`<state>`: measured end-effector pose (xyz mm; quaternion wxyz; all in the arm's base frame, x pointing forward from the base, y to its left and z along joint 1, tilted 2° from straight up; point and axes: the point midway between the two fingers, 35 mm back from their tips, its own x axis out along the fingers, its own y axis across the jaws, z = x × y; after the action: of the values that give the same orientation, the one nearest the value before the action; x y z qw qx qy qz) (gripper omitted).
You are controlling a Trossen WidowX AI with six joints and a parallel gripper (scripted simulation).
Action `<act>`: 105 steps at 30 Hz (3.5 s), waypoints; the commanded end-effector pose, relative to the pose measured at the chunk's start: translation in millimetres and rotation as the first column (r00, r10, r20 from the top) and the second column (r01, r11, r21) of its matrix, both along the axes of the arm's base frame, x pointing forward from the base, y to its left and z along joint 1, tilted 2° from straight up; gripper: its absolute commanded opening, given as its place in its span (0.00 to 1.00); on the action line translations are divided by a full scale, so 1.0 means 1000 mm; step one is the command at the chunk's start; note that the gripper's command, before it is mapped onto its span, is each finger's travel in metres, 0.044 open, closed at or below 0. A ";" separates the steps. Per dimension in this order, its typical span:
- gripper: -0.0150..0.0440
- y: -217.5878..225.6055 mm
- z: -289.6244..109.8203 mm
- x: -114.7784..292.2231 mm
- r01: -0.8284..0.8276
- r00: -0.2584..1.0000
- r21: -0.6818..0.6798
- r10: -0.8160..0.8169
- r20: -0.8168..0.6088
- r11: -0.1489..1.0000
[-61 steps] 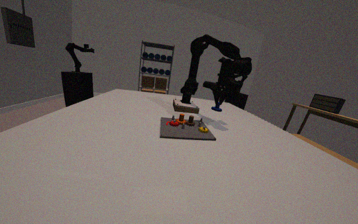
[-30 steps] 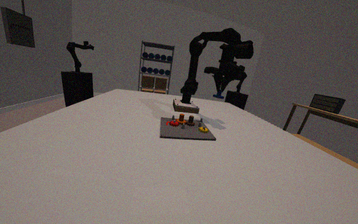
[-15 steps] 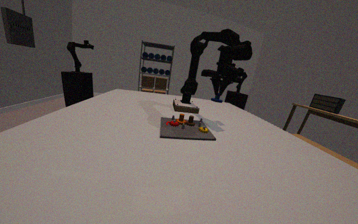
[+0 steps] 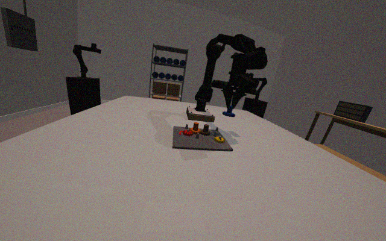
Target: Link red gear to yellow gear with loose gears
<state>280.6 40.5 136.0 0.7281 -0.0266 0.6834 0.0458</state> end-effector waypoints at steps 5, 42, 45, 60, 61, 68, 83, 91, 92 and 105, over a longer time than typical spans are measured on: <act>0.25 -0.014 -0.015 0.006 -0.008 1.000 0.000 0.008 -0.009 1.000; 0.25 -0.047 -0.039 0.019 -0.448 0.894 -0.033 0.448 -0.002 0.894; 0.25 -0.047 -0.038 0.019 -0.524 0.851 -0.038 0.524 -0.002 0.851; 0.25 -0.047 -0.038 0.019 -0.835 0.548 -0.063 0.837 -0.012 0.546; 0.25 -0.047 -0.038 0.019 -0.851 0.523 -0.064 0.852 -0.013 0.521; 0.25 -0.046 -0.038 0.019 -0.872 0.486 -0.066 0.874 -0.014 0.484; 0.25 -0.046 -0.055 0.019 -0.940 0.336 -0.073 0.942 -0.021 0.334; 0.25 -0.046 -0.066 0.020 -0.923 0.380 -0.071 0.925 -0.019 0.378; 0.25 -0.046 -0.068 0.021 -0.917 0.395 -0.071 0.919 -0.018 0.393; 0.25 -0.045 -0.083 0.021 -0.789 0.613 -0.058 0.790 -0.009 0.612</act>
<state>303.2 -5.1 54.5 0.6319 -0.3603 0.5884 0.3531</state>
